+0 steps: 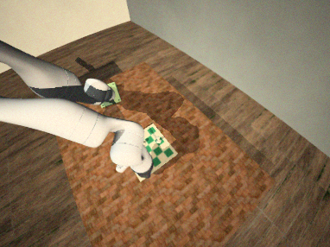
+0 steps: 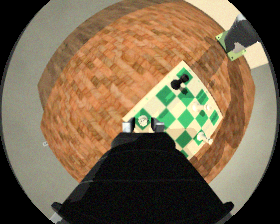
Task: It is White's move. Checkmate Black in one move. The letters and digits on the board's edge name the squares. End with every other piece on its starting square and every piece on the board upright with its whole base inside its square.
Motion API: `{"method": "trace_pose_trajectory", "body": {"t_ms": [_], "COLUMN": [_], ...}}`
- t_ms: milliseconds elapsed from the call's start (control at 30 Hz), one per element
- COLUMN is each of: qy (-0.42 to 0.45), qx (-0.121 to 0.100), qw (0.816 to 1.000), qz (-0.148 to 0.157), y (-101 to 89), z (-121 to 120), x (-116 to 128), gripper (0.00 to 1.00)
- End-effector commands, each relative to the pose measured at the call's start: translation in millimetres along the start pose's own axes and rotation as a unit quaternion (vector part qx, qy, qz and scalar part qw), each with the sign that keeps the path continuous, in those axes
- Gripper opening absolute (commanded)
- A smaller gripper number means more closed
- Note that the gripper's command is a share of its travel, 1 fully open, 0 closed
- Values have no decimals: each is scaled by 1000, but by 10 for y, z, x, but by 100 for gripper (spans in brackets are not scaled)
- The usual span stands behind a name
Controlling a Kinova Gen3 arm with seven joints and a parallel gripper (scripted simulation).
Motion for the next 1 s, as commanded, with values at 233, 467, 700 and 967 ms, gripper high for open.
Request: {"method": "trace_pose_trajectory", "body": {"t_ms": [233, 467, 700, 967], "qy": [5, 4, 4, 4], "qx": [-1, -3, -3, -3], "qw": [1000, 1000, 1000, 1000], "qz": [-2, -2, -2, -2], "y": [-275, -497, -774, -890], "z": [-17, -26, -25, -26], "x": [10, 8, 6, 5], "gripper": [73, 73, 73, 73]}}
Point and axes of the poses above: the point where the finger pads meet when closed, its own y axis out along the fingers, its own z axis across the jaws, x = y × z, the point moved 3 cm from there along -y, back along the fingers, and after that the axes turned 3 degrees about -y, right-handed, at the moved point
